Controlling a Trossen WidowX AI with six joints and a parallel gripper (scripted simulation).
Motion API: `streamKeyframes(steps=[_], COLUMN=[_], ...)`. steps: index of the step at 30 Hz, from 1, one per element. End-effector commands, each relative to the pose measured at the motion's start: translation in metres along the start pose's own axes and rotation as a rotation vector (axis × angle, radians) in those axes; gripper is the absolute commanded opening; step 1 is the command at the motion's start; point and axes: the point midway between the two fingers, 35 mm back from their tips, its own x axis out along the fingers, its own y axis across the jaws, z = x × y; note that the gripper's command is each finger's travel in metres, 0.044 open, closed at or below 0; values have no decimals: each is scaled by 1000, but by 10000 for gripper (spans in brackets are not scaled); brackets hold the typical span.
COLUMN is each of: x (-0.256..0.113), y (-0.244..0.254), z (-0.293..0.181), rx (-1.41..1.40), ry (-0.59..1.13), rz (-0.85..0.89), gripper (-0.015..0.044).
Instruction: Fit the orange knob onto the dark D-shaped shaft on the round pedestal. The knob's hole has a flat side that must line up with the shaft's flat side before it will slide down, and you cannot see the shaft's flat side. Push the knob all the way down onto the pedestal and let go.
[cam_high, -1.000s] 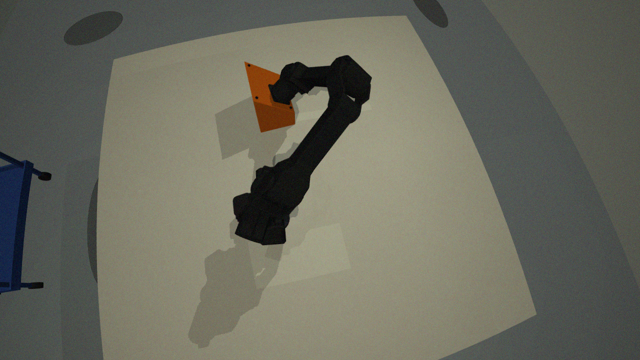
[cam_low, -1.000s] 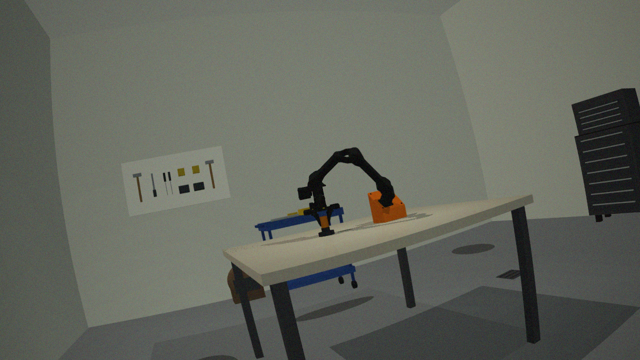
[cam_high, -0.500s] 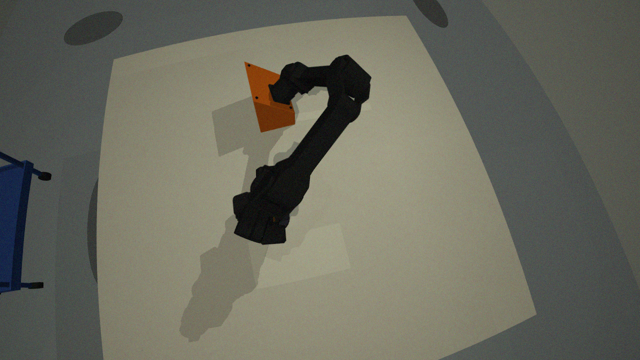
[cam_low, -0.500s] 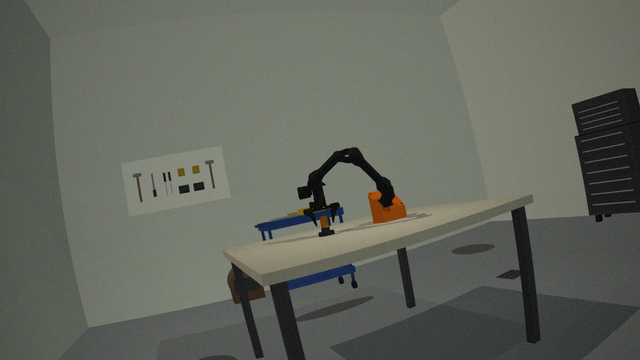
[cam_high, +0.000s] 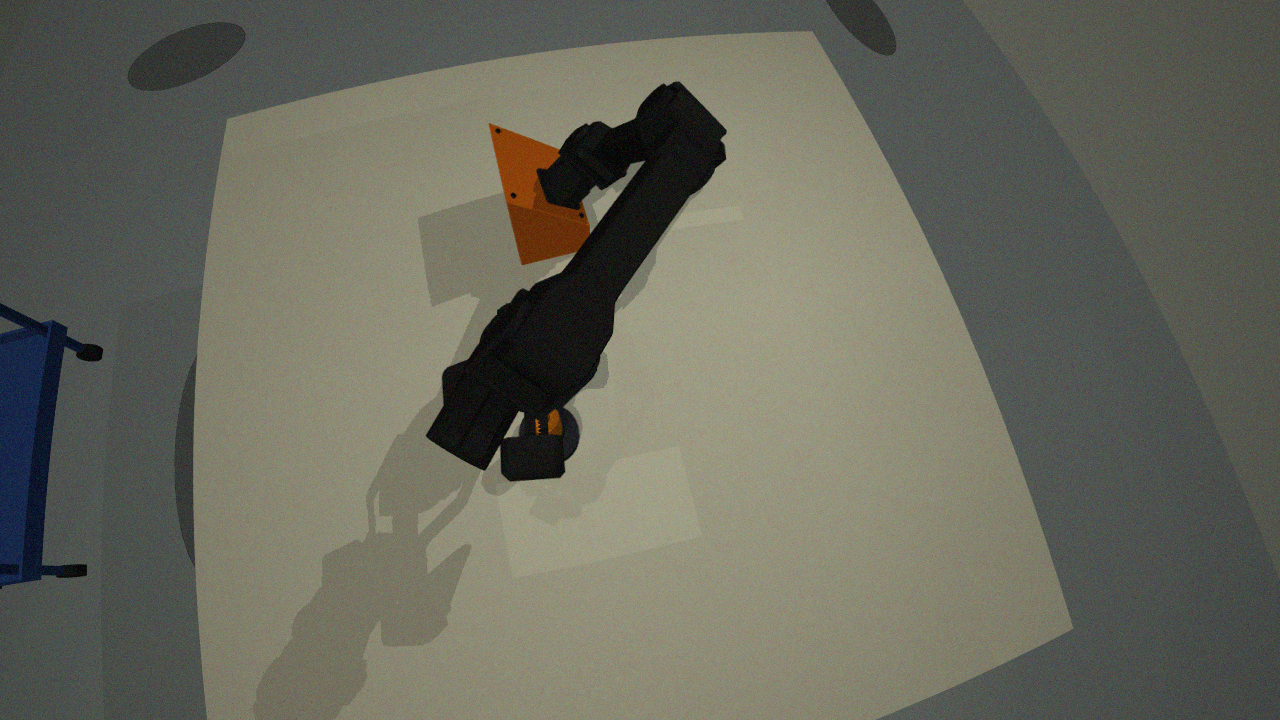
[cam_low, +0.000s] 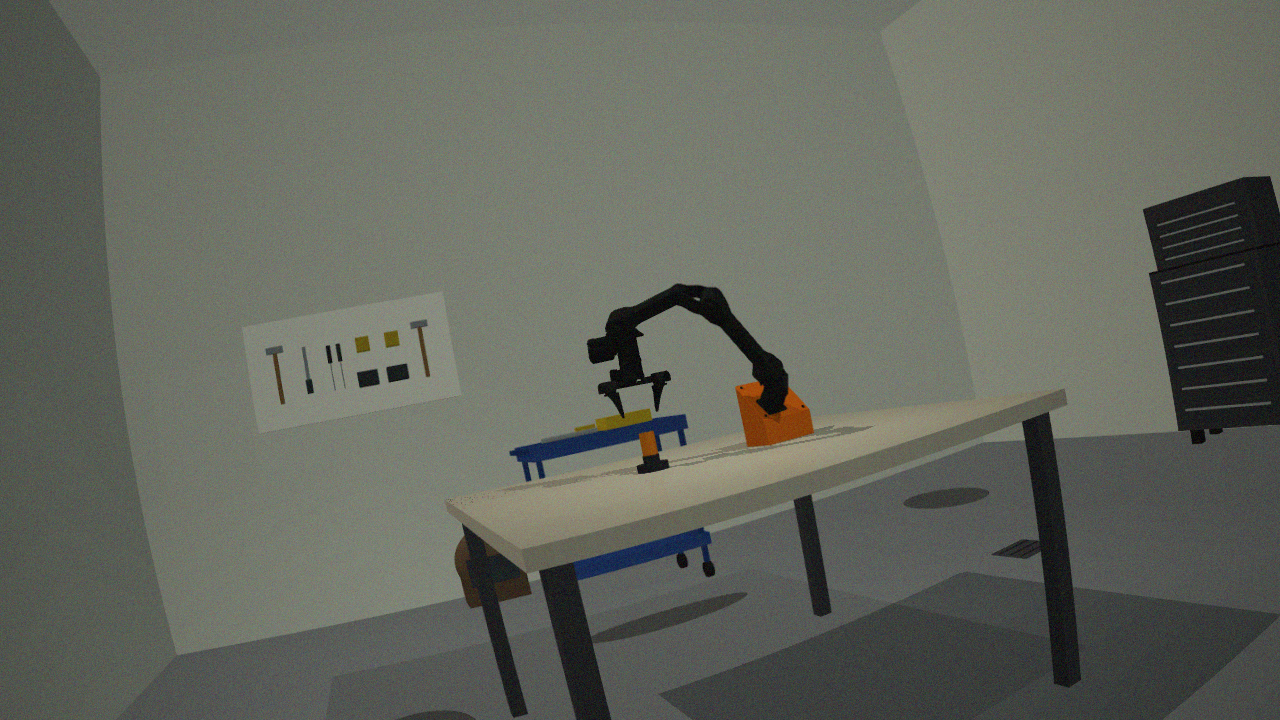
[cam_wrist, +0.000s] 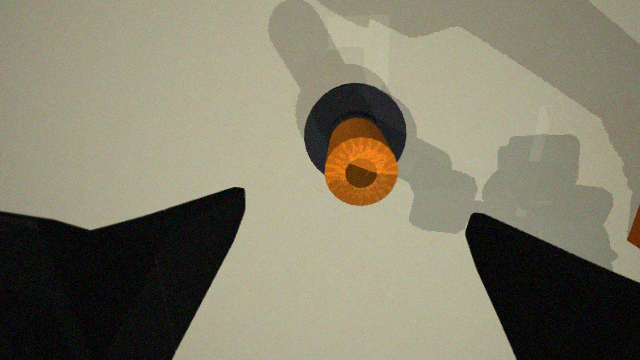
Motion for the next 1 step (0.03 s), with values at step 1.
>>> streamKeyframes(steps=[1], x=[2], y=[0], z=[0], rx=[-3], ry=[0], rz=[-10], gripper=[440])
